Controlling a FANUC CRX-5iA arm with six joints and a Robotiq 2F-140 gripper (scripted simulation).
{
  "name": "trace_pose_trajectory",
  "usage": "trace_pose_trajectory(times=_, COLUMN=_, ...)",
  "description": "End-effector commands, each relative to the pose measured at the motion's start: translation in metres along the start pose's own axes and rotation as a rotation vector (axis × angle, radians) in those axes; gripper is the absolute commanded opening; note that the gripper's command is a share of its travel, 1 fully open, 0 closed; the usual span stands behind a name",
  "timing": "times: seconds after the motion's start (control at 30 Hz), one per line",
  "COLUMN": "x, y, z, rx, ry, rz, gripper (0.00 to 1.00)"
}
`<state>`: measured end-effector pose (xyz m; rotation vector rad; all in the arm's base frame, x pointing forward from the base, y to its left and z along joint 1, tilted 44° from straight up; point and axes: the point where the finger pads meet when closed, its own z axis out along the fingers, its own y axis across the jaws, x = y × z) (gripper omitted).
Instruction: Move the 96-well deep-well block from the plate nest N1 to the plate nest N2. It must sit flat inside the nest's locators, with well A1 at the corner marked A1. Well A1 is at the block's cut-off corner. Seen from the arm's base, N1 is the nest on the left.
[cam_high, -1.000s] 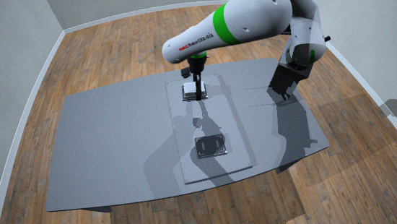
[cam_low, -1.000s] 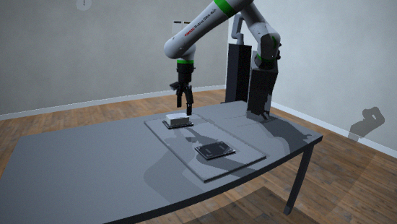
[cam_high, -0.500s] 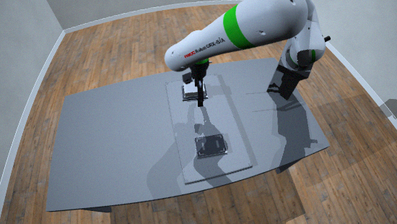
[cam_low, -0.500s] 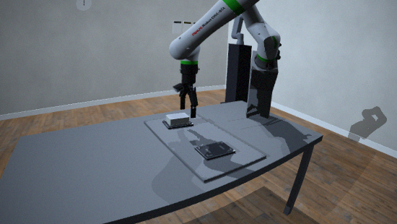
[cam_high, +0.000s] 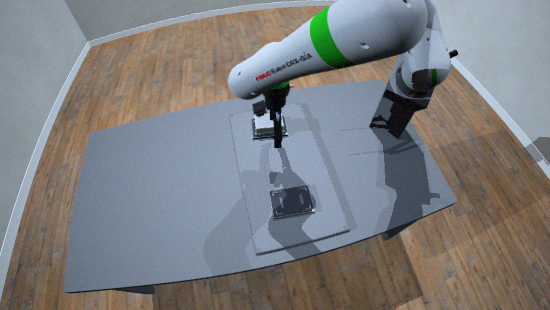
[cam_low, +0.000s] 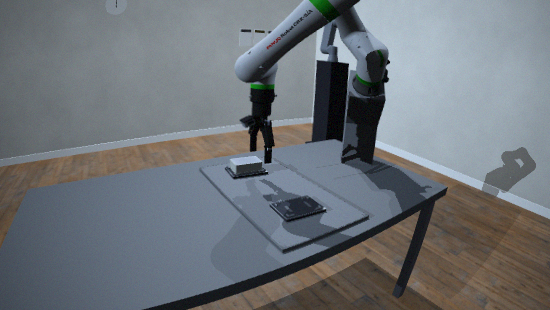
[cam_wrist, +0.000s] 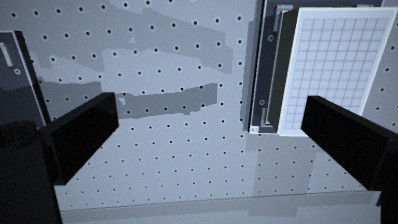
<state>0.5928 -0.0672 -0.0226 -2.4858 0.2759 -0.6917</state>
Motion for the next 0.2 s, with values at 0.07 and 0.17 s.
trace_pose_trajectory(times=0.07, x=0.0006, y=0.0003, z=-0.0006, rx=-0.001, ry=0.001, rz=0.000, gripper=1.00)
trace_pose_trajectory(times=0.17, x=0.0006, y=0.0003, z=-0.0006, rx=-0.001, ry=0.001, rz=0.000, gripper=1.00)
